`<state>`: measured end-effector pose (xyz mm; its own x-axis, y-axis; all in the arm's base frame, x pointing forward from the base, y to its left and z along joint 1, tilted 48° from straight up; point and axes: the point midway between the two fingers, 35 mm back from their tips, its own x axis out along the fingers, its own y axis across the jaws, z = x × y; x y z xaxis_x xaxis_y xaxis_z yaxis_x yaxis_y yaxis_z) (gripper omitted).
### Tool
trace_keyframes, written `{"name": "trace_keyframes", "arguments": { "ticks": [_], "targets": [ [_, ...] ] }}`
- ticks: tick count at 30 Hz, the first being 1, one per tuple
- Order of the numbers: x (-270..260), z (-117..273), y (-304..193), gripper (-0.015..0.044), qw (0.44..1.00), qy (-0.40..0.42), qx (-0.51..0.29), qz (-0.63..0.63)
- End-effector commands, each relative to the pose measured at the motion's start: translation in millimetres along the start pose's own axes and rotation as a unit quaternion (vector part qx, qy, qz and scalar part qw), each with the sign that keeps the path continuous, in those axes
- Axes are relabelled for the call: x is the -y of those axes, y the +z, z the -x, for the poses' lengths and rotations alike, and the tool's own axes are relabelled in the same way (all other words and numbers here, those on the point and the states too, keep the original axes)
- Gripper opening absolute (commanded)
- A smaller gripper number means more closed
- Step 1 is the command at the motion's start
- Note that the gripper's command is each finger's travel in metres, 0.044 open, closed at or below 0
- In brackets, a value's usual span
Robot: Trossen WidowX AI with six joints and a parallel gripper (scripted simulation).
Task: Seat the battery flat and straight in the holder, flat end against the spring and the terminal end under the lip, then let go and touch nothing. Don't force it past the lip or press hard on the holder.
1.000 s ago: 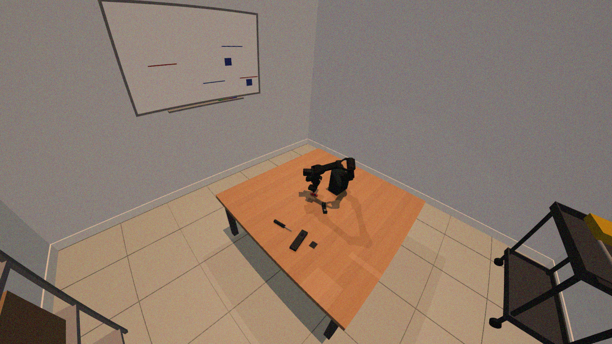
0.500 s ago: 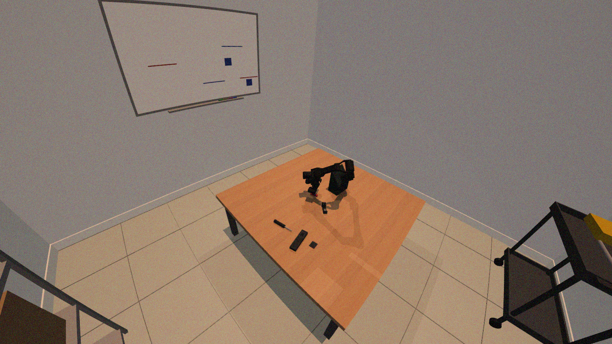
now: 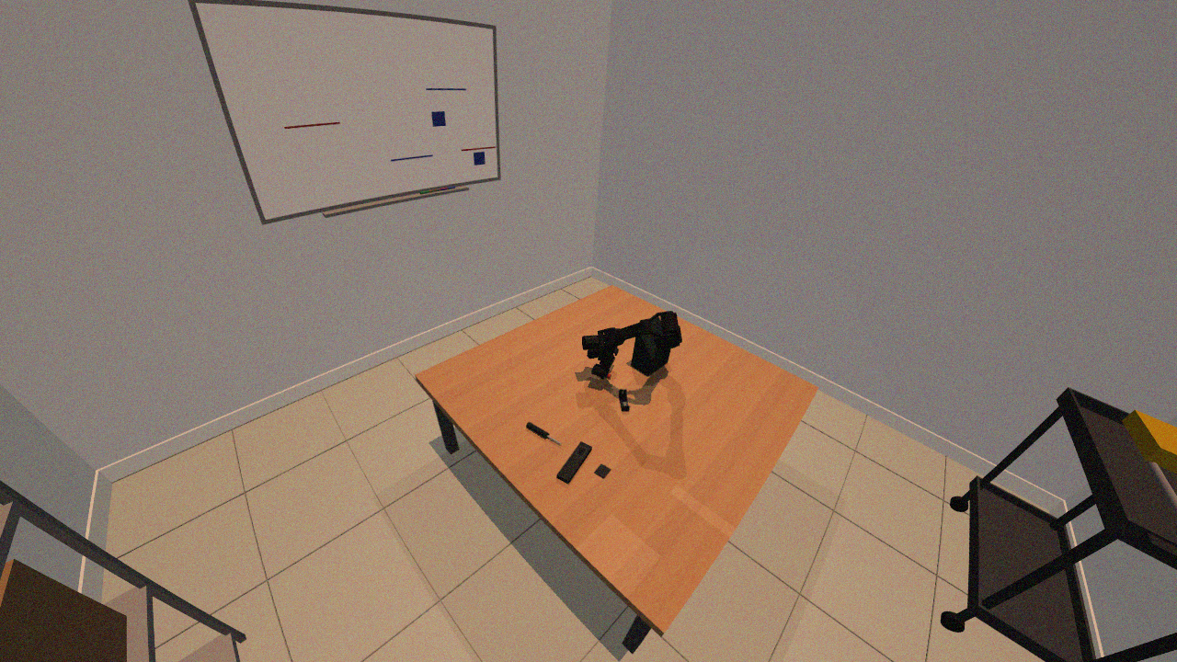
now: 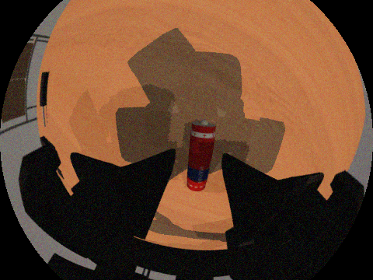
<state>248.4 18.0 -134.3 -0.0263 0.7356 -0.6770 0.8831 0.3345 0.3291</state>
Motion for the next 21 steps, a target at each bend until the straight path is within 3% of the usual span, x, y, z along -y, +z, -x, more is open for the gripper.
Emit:
{"name": "trace_keyframes", "arguments": {
  "ticks": [1,4,8,13,21],
  "targets": [
    [1.0,-2.4,-0.4,0.0169,1.0,0.002,-0.002,-0.003],
    [1.0,-2.4,-0.4,0.0091,1.0,0.002,-0.002,-0.003],
    [1.0,-2.4,-0.4,0.0064,1.0,0.002,-0.002,-0.003],
    [0.7,2.7,0.2,0.006,1.0,0.001,-0.002,-0.003],
    [1.2,48.1,0.5,0.006,1.0,0.001,-0.001,-0.003]
  ]
}}
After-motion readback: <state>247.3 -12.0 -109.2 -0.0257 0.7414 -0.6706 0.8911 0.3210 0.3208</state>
